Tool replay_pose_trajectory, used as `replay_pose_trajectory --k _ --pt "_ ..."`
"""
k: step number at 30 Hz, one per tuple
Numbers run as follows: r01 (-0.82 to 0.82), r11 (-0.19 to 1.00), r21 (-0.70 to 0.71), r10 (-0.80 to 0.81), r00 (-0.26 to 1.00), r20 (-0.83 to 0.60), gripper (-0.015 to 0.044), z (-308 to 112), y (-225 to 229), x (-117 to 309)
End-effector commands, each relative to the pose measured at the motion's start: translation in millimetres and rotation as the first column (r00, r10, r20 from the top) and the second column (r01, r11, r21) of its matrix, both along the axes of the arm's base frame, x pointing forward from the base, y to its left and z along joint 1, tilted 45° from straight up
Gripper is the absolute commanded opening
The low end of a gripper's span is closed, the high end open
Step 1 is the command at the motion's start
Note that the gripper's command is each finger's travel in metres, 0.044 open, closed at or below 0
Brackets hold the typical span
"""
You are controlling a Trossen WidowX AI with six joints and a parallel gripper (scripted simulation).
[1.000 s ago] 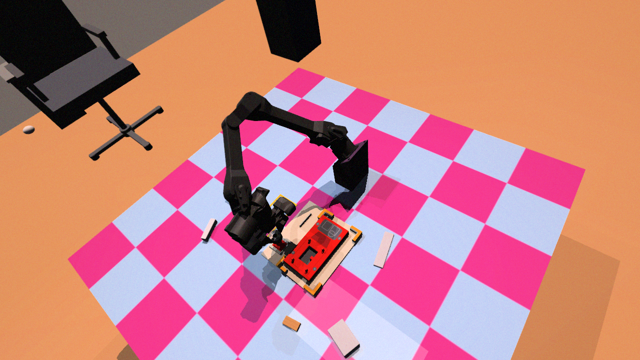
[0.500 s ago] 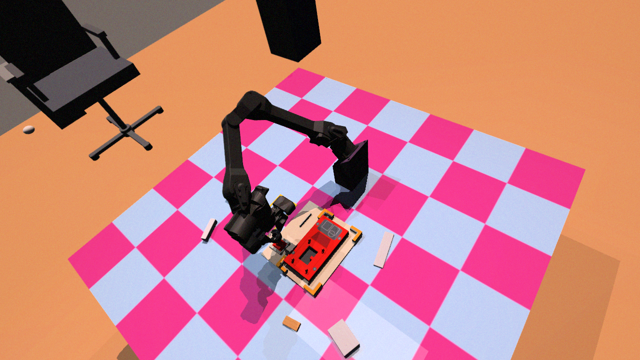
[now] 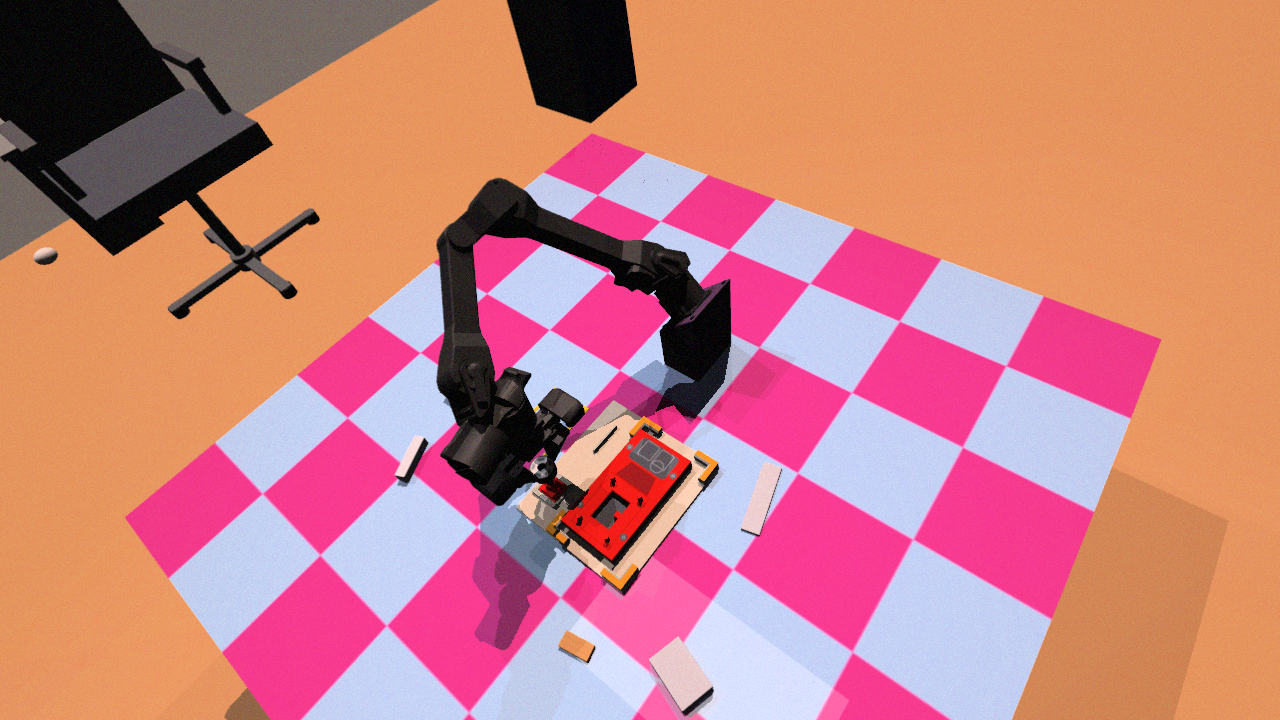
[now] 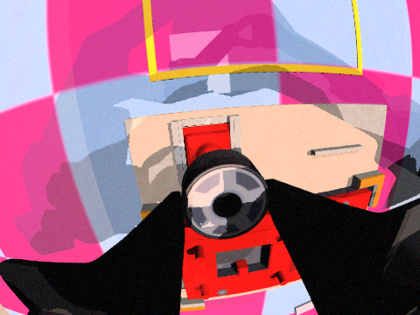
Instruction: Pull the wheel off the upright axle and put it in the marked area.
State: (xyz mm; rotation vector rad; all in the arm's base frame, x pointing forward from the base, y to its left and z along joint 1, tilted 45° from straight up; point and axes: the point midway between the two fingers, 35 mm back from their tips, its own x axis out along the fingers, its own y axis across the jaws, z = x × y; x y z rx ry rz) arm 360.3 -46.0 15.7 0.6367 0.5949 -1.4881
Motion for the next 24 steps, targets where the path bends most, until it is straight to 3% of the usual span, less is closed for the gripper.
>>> replay_pose_trajectory --k 1,9,24 --pt "0.002 1.0 0.004 -0.002 1.0 0.003 0.0 5.8 6.4 0.7" --pt "0.001 1.0 0.005 -0.001 1.0 0.003 0.0 25.1 26.2 -1.4" --pt "-0.002 1.0 0.004 0.002 1.0 -0.001 0.0 61.6 -13.9 -27.6"
